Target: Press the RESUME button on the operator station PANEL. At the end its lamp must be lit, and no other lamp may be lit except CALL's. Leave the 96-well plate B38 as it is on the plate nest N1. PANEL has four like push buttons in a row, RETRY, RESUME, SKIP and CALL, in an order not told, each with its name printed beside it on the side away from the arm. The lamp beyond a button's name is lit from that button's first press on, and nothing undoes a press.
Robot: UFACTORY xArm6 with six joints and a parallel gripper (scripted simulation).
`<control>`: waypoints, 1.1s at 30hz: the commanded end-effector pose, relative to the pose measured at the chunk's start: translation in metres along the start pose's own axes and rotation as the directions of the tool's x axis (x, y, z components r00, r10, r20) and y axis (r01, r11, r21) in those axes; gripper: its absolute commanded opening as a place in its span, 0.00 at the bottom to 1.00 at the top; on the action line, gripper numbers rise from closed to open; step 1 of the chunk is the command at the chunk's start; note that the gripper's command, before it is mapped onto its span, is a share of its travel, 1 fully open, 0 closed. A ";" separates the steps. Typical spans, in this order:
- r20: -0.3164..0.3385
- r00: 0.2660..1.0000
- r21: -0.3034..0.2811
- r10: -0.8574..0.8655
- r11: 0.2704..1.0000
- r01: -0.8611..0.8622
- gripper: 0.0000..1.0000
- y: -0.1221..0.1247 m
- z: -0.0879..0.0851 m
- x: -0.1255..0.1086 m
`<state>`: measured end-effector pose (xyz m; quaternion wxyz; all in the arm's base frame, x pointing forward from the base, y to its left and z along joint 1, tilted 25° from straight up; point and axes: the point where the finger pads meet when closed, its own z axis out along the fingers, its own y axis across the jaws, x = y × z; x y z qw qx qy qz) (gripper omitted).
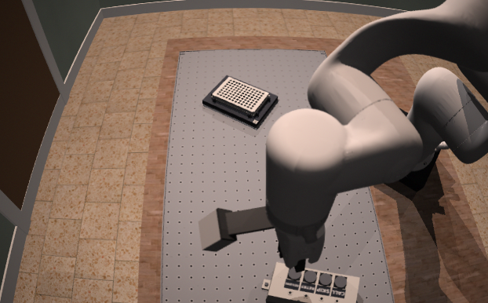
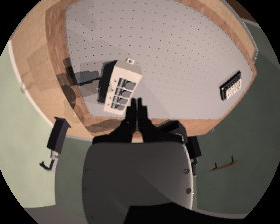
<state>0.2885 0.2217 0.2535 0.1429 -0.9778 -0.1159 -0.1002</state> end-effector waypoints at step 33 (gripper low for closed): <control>-0.062 0.479 -0.063 -0.876 0.482 0.874 0.00 -0.038 0.030 -0.060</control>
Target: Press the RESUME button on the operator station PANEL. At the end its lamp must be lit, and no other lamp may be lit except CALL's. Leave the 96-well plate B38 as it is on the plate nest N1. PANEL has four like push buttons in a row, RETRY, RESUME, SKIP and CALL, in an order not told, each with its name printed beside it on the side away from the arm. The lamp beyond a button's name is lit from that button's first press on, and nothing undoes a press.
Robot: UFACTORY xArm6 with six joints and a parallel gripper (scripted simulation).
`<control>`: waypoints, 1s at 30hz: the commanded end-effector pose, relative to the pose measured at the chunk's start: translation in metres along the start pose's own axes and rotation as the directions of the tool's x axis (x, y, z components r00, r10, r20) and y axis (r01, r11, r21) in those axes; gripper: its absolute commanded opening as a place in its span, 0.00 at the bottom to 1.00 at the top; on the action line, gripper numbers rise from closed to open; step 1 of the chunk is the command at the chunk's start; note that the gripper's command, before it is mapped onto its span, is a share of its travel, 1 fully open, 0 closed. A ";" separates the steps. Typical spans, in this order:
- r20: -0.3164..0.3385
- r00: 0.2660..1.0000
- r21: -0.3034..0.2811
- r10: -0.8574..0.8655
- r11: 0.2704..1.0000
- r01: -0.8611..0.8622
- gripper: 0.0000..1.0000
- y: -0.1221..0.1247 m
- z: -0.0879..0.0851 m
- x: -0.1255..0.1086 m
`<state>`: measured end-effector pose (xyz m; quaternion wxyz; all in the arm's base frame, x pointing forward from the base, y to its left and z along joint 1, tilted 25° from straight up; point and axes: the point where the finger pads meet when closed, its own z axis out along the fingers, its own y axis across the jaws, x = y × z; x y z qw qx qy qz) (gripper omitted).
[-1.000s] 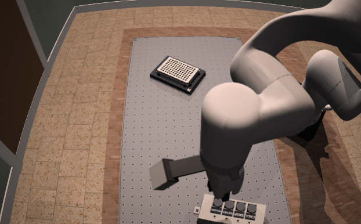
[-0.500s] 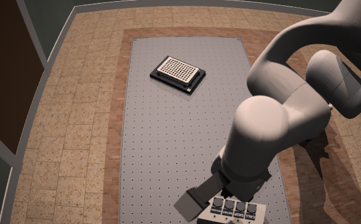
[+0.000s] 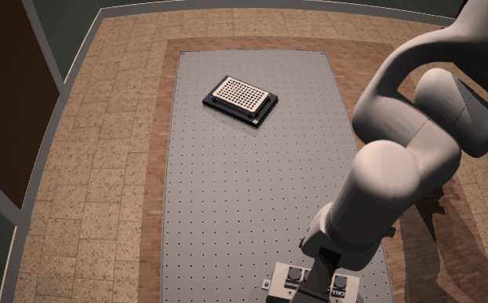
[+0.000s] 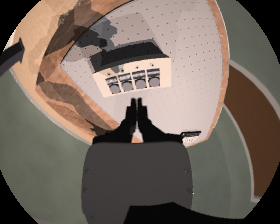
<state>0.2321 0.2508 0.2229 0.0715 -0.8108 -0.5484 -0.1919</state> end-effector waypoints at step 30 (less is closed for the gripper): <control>-0.020 0.988 -0.003 -0.150 0.989 0.150 0.00 -0.007 0.031 0.001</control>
